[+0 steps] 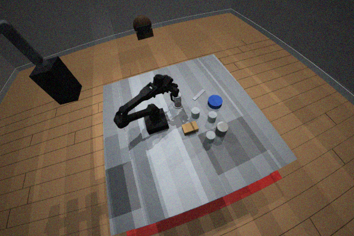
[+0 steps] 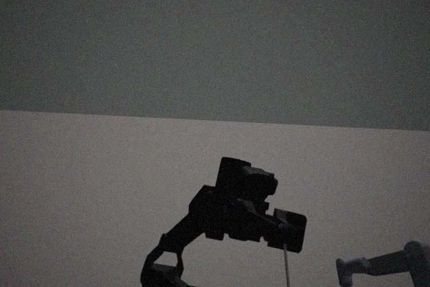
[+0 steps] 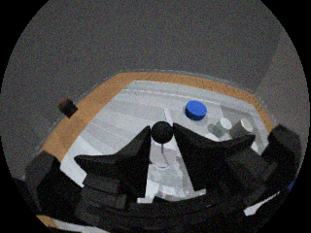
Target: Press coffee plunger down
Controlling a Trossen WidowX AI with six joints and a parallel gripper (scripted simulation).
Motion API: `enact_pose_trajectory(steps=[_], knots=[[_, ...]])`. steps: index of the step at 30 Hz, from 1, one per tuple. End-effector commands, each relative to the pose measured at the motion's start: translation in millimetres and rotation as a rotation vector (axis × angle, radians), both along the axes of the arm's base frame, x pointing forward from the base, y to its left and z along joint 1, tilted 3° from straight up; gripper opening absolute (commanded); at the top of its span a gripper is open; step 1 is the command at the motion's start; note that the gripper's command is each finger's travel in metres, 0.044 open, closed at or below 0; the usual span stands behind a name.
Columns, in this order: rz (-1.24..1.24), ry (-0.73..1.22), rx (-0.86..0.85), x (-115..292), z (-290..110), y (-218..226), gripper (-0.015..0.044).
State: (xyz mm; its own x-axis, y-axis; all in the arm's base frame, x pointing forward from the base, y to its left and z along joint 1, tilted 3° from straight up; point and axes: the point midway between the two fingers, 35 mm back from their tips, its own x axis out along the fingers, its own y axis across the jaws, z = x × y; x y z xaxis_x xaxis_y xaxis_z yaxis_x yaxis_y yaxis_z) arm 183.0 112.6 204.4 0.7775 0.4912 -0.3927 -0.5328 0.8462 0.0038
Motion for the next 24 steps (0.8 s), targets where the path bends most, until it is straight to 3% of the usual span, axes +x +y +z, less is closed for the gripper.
enact_pose_trajectory(steps=[1, 24], knots=[[-0.005, 0.047, -0.025, 0.8, -25.2, 0.3, 0.0117], [-0.005, 0.047, -0.025, 6.1, -61.7, 4.3, 0.0117]])
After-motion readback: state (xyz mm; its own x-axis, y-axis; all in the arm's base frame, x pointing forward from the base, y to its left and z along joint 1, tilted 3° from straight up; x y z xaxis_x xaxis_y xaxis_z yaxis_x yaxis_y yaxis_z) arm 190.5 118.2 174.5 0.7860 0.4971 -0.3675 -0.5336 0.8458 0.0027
